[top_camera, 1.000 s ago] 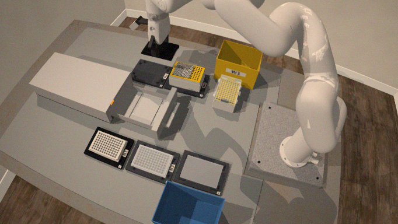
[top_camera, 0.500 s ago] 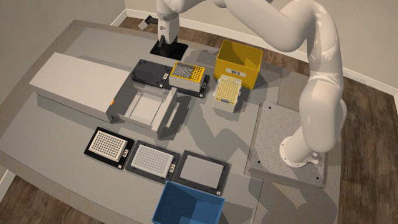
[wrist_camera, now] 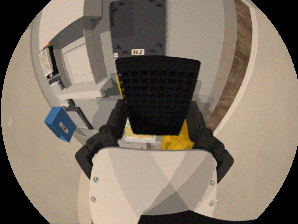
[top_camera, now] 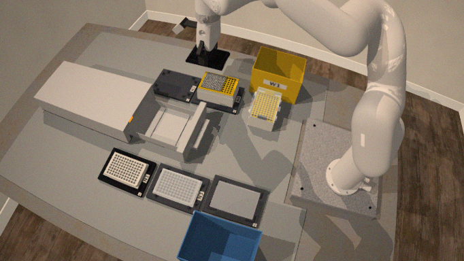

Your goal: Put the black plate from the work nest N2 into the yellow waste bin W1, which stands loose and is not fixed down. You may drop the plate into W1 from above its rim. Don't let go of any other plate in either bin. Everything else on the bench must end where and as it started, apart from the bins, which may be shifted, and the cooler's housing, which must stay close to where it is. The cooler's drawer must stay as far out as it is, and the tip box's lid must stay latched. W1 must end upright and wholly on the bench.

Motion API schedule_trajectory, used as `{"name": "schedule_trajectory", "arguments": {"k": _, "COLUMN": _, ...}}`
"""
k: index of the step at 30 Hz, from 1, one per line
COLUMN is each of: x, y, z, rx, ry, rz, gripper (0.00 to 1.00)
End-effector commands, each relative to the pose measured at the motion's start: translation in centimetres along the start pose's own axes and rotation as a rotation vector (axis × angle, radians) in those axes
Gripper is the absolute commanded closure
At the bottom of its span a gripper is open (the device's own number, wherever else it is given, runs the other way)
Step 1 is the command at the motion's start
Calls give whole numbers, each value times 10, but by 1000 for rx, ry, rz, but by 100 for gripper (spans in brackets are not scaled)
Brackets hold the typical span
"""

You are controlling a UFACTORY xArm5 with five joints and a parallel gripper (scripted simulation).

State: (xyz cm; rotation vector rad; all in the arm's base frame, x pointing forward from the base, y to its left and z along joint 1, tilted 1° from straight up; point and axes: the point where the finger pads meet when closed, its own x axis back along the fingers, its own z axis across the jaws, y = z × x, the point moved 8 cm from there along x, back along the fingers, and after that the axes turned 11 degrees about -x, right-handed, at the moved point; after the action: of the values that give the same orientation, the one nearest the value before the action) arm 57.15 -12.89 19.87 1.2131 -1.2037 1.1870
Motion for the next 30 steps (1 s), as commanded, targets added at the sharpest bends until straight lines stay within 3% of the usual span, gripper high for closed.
{"name": "schedule_trajectory", "arguments": {"k": 1, "x": 2, "y": 6, "z": 4, "rx": 0, "ry": 1, "rz": 5, "gripper": 100}}
{"name": "schedule_trajectory", "arguments": {"k": 30, "x": 2, "y": 67, "z": 42, "rx": 0, "ry": 0, "rz": 5, "gripper": 100}}
